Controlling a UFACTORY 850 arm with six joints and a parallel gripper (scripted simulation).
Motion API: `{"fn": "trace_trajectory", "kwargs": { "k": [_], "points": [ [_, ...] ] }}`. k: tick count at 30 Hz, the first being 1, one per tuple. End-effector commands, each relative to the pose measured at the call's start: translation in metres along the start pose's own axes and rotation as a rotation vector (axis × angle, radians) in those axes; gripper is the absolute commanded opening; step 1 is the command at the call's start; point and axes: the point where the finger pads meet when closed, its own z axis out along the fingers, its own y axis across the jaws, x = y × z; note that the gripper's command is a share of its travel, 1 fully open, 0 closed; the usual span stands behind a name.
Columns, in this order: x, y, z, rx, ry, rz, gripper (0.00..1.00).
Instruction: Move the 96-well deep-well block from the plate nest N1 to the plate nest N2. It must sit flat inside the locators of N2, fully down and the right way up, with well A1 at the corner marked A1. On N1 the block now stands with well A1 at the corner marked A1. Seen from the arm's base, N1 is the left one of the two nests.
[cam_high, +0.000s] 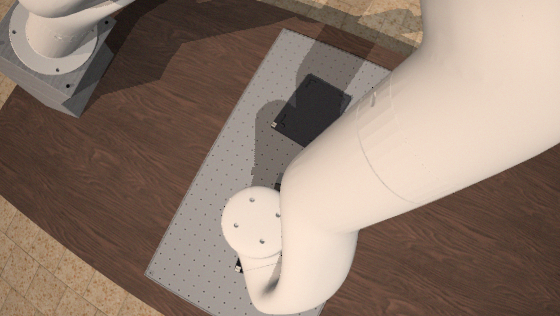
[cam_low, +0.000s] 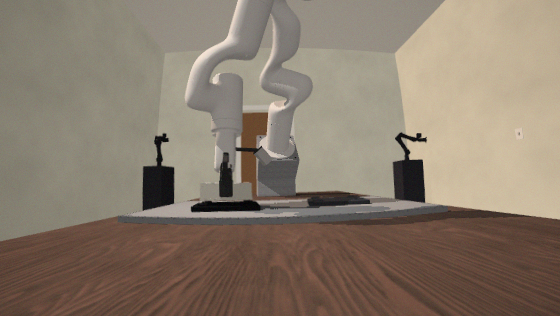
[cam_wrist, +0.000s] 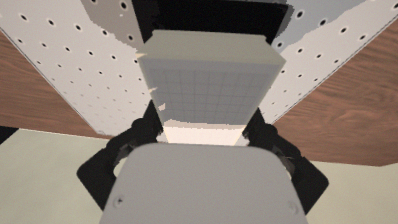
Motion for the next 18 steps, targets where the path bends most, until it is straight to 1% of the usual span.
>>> {"fn": "trace_trajectory", "kwargs": {
  "k": [1,18],
  "points": [
    [-0.0003,0.0005,-0.0003,-0.001,-0.001,0.0,0.0],
    [-0.0003,0.0004,0.0019,-0.001,-0.001,0.0,0.0]
  ]
}}
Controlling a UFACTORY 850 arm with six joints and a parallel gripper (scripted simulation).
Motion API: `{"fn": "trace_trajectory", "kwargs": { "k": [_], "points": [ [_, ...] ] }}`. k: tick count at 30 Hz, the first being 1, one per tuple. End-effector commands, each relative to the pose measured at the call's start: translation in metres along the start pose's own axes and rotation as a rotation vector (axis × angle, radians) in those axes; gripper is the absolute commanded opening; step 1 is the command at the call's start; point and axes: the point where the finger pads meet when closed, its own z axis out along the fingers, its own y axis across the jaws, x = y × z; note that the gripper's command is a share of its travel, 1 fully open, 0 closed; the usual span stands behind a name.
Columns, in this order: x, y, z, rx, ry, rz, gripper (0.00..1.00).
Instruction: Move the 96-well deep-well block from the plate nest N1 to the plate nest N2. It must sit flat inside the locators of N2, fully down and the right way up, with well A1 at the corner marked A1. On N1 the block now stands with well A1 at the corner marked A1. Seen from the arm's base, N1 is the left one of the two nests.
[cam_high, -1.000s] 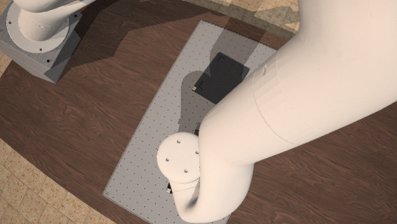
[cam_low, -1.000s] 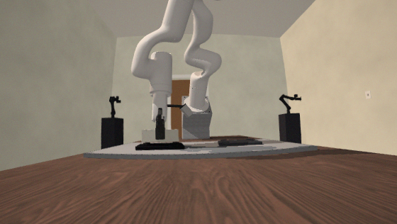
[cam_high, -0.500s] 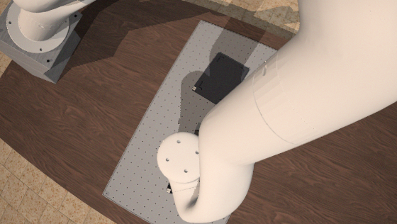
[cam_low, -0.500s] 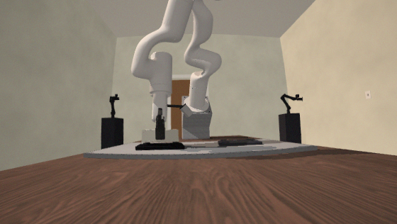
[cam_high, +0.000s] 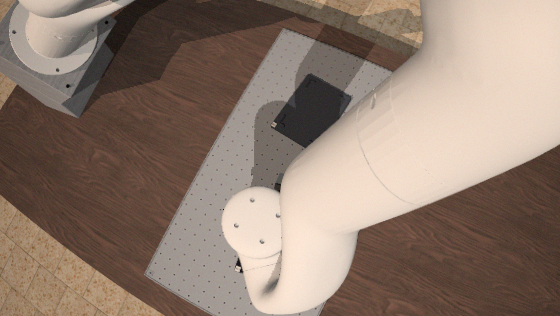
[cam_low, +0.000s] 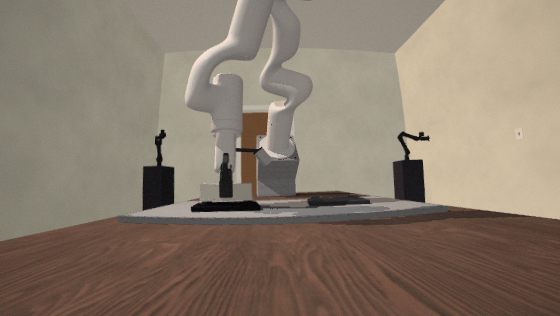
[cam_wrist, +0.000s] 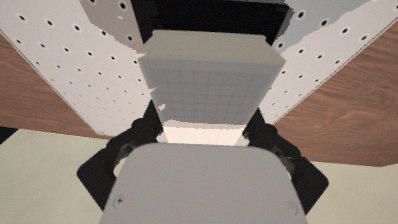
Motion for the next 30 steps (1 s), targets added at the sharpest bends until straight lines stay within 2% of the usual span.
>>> {"fn": "trace_trajectory", "kwargs": {
  "k": [1,30],
  "points": [
    [-0.0003,0.0005,0.0004,-0.001,-0.001,0.0,0.0],
    [-0.0003,0.0005,0.0046,-0.001,-0.001,0.0,0.0]
  ]
}}
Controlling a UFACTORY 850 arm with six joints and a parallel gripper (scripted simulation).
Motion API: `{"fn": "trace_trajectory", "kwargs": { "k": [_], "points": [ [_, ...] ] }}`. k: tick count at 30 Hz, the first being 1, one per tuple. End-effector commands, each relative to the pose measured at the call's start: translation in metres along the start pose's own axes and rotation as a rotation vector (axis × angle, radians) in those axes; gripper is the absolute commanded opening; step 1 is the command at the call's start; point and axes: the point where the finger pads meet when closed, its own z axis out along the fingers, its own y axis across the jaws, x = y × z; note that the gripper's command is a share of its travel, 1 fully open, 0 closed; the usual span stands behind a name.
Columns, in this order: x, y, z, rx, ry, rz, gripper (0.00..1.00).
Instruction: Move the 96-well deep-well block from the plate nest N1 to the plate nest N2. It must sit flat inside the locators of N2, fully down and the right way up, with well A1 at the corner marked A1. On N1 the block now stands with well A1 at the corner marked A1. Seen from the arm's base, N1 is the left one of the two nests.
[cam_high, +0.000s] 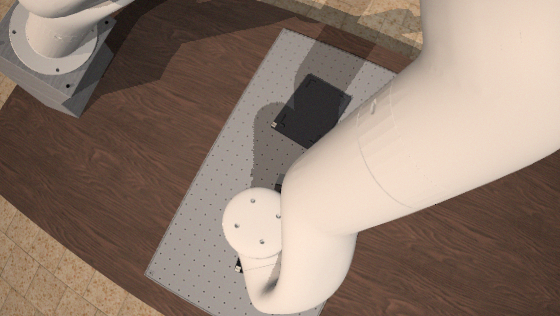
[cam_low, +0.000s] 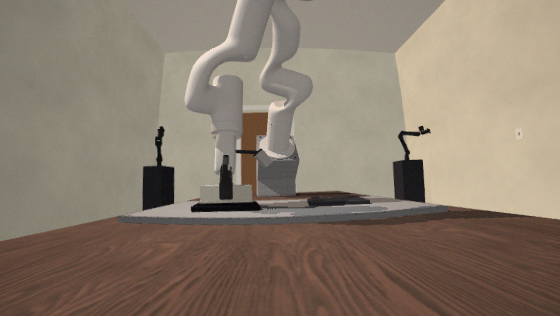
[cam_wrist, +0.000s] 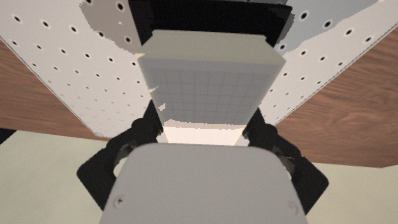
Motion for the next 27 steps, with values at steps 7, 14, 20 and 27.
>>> {"fn": "trace_trajectory", "kwargs": {
  "k": [7,14,20,27],
  "points": [
    [-0.0003,0.0005,0.0014,-0.001,-0.001,0.0,0.0],
    [-0.0003,0.0005,0.0023,-0.001,-0.001,0.0,0.0],
    [-0.0003,0.0005,0.0033,-0.001,-0.001,0.0,0.0],
    [-0.0003,0.0005,0.0043,-0.001,-0.001,0.0,0.0]
  ]
}}
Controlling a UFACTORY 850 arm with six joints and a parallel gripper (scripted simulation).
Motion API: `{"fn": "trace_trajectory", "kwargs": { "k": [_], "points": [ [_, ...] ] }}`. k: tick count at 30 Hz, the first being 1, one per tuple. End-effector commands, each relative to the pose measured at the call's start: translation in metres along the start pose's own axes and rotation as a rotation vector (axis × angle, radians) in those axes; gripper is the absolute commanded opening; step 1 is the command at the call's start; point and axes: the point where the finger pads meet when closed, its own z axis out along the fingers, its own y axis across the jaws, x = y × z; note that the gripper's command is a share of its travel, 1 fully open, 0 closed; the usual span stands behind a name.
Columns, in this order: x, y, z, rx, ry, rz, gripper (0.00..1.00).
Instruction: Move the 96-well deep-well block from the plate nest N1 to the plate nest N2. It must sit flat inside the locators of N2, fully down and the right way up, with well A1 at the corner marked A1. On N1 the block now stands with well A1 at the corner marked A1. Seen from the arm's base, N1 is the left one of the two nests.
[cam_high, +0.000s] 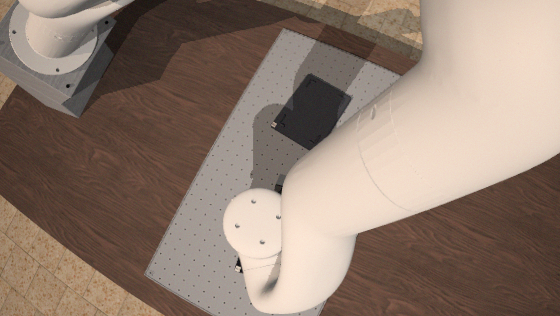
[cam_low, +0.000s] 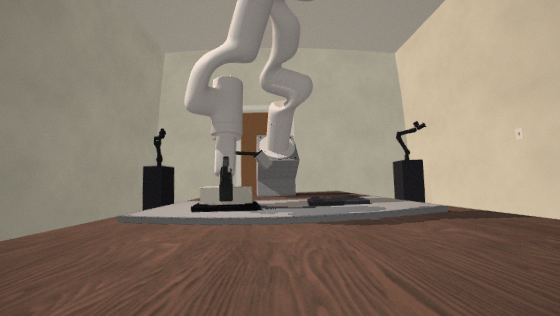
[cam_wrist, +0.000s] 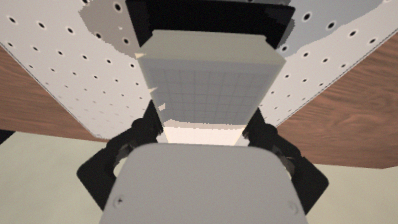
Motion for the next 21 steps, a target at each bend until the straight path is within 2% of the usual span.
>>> {"fn": "trace_trajectory", "kwargs": {
  "k": [1,5,6,21],
  "points": [
    [-0.0003,0.0005,0.0001,-0.001,-0.001,0.0,0.0],
    [-0.0003,0.0005,0.0006,-0.001,-0.001,0.0,0.0],
    [-0.0003,0.0005,0.001,-0.001,-0.001,0.0,1.0],
    [-0.0003,0.0005,0.001,-0.001,-0.001,0.0,1.0]
  ]
}}
